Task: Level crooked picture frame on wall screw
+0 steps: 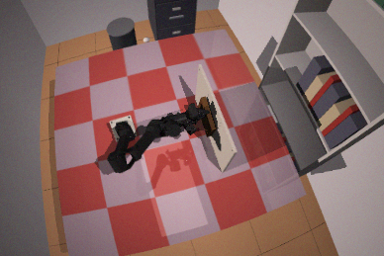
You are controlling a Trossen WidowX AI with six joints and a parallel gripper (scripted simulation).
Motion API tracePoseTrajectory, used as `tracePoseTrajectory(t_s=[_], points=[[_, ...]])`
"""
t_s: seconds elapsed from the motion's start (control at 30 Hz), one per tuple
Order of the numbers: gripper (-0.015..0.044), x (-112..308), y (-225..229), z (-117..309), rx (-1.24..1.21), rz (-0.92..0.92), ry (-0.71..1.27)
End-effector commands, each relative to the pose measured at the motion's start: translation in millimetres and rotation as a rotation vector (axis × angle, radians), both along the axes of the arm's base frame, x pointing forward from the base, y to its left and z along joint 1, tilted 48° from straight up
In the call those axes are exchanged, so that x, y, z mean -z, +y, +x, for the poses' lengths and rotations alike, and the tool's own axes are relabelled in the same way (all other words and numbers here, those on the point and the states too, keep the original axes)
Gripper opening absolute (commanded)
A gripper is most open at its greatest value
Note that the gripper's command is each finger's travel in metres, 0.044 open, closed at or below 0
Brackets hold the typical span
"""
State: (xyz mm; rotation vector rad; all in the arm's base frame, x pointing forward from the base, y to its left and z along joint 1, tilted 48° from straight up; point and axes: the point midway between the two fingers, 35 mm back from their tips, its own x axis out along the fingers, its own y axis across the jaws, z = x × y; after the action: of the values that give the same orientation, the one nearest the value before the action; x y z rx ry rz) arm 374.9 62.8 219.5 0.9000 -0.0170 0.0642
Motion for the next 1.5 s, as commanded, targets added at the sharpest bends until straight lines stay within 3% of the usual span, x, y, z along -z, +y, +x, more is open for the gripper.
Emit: tracePoseTrajectory(t_s=[0.0,1.47], points=[[0.0000,-2.8,2.6,-0.1,-0.010,0.001,-0.008],[0.0000,1.0,6.6,-0.1,-0.010,0.001,-0.008]])
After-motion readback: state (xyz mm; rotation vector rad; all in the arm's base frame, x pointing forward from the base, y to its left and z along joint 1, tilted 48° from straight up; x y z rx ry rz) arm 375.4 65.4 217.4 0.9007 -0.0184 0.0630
